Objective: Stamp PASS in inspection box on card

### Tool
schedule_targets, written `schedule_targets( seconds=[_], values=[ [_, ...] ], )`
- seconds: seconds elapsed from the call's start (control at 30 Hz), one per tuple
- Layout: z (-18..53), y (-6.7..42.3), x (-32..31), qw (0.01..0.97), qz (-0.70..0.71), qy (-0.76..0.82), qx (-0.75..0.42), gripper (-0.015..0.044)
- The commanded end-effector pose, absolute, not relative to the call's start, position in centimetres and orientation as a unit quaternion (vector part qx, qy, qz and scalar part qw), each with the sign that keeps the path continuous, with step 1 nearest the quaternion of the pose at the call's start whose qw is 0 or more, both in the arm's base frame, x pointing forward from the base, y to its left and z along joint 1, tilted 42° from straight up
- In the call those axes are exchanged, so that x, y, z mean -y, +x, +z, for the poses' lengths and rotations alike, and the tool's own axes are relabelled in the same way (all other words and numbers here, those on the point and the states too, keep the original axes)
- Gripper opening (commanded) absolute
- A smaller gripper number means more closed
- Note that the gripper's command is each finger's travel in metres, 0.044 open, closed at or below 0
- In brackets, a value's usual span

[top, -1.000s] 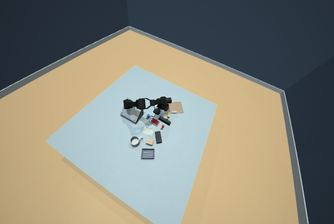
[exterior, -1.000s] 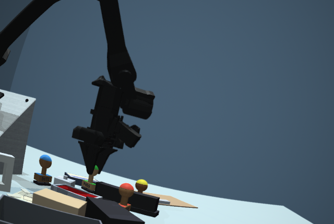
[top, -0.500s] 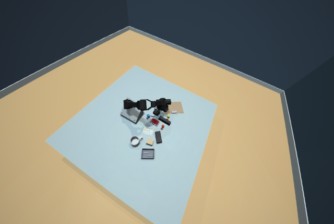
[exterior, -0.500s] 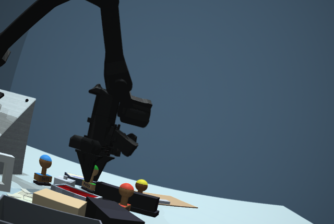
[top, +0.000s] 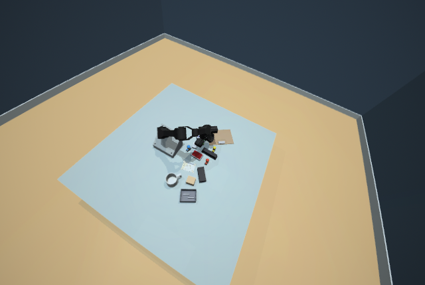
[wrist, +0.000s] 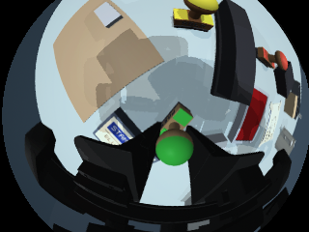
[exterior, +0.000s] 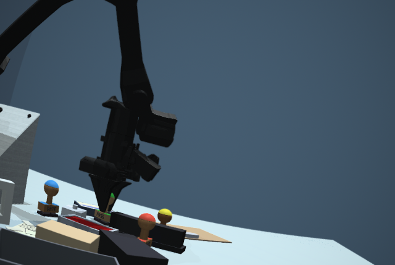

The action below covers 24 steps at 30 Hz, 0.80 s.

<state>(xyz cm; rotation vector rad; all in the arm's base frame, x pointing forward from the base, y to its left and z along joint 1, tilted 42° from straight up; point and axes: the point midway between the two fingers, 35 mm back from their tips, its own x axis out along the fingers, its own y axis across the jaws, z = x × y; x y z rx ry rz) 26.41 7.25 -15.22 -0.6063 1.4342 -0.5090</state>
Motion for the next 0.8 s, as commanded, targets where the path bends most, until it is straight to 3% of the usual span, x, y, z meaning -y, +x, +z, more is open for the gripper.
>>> schedule_targets(
  seconds=[0.0,0.77],
  values=[
    [-15.11,26.44,-7.37,0.683,-0.227,-0.270,-0.639,0.0000],
    [-14.31,26.44,-8.15,0.684,-0.225,-0.269,-0.639,0.0000]
  ],
)
